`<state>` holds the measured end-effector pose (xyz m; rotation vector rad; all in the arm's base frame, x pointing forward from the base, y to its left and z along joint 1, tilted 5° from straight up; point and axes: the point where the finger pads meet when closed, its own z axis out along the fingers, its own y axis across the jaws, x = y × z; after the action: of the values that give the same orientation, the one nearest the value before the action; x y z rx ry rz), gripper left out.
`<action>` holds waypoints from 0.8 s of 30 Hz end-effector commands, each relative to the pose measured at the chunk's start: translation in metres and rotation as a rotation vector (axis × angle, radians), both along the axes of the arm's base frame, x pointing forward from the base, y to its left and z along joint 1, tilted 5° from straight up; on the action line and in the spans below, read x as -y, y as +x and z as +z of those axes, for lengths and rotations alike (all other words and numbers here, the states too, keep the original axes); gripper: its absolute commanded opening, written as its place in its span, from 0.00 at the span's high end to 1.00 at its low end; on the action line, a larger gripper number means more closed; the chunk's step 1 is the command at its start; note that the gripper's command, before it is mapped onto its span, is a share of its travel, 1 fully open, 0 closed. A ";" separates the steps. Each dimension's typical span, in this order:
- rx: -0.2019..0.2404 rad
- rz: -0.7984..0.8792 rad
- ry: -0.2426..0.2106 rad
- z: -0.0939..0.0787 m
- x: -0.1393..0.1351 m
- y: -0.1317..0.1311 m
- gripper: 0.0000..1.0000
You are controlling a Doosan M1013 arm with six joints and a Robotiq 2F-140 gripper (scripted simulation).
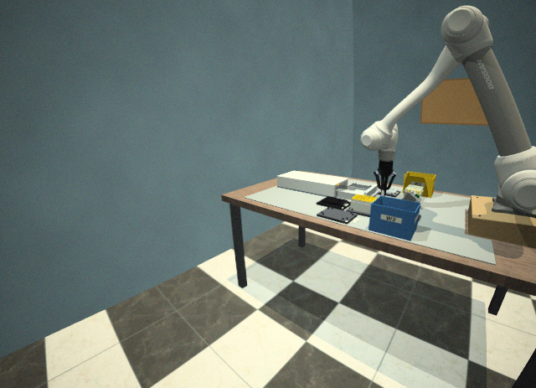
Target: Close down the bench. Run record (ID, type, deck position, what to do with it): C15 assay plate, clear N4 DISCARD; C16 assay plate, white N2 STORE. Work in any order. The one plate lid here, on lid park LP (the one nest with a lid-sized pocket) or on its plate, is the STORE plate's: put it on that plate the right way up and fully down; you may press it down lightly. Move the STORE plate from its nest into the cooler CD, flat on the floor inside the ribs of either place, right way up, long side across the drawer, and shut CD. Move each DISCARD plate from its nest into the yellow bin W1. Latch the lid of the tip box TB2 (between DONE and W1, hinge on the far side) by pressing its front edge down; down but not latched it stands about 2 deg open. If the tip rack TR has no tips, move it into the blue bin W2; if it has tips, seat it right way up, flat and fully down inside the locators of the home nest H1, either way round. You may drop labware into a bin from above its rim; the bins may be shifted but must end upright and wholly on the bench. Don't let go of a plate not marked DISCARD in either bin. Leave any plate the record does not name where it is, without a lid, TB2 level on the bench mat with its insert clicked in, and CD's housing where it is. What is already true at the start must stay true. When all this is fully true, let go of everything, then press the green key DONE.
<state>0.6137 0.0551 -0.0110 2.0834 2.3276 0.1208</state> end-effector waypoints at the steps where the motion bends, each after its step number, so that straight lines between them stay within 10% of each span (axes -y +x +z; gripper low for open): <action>1: 0.000 0.000 0.000 0.000 0.000 0.001 1.00; 24: 0.000 0.000 0.000 0.002 -0.003 0.029 1.00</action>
<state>0.6397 0.0579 -0.0092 2.0834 2.3277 0.1207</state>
